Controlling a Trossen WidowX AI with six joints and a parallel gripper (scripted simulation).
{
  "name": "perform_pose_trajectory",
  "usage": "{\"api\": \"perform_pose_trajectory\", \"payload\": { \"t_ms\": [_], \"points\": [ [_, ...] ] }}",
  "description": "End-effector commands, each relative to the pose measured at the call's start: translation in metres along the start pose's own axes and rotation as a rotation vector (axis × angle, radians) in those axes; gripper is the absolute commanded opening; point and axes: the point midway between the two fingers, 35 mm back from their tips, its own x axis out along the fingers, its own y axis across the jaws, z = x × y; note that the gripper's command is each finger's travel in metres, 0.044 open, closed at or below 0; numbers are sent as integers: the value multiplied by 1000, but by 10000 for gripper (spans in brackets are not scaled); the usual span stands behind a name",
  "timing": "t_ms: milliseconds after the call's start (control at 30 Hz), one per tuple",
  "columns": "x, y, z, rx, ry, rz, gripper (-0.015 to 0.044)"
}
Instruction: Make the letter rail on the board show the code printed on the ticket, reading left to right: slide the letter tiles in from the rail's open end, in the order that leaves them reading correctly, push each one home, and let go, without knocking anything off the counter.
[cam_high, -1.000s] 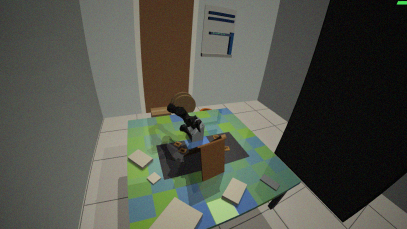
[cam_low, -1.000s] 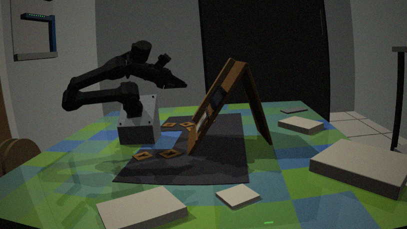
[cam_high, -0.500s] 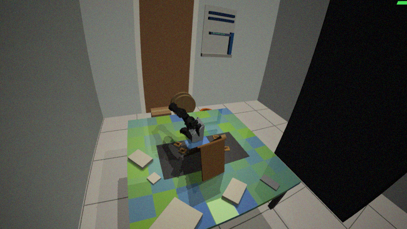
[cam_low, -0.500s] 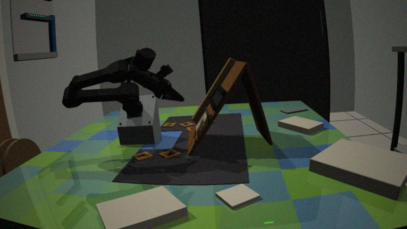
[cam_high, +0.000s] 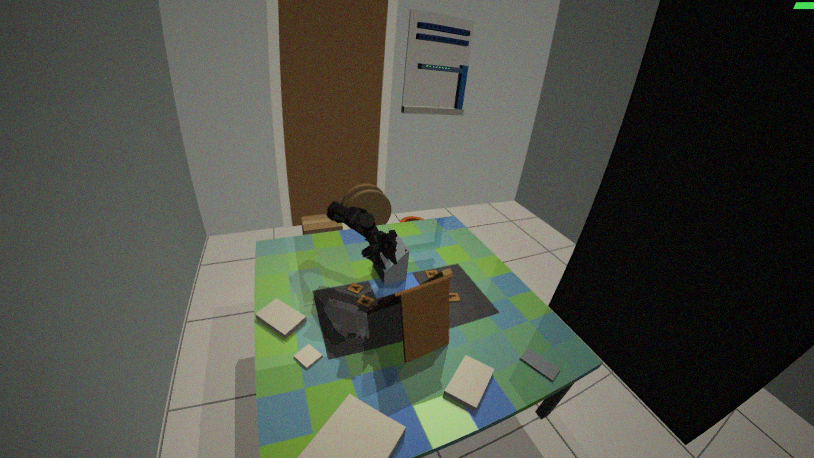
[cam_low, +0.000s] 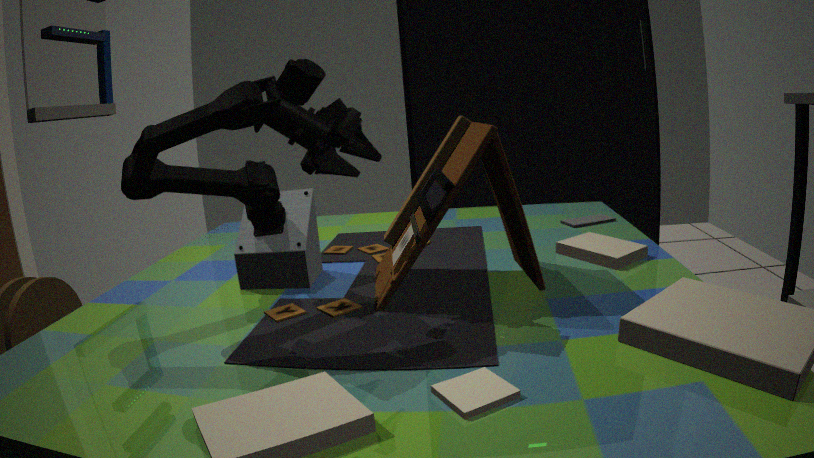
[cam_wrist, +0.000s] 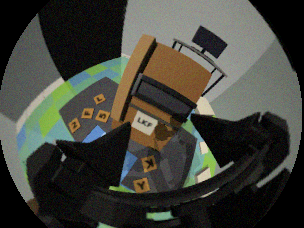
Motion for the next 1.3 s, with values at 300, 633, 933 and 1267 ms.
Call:
{"api": "perform_pose_trajectory", "payload": {
  "t_ms": [300, 633, 933, 1267],
  "points": [
    [-43, -34, 78, -946, -88, 299, 440],
    [-46, -35, 84, -1039, -98, 329, 440],
    [-48, -37, 83, -1039, -98, 330, 440],
    [-64, -58, 69, -1039, -98, 330, 440]
  ]
}}
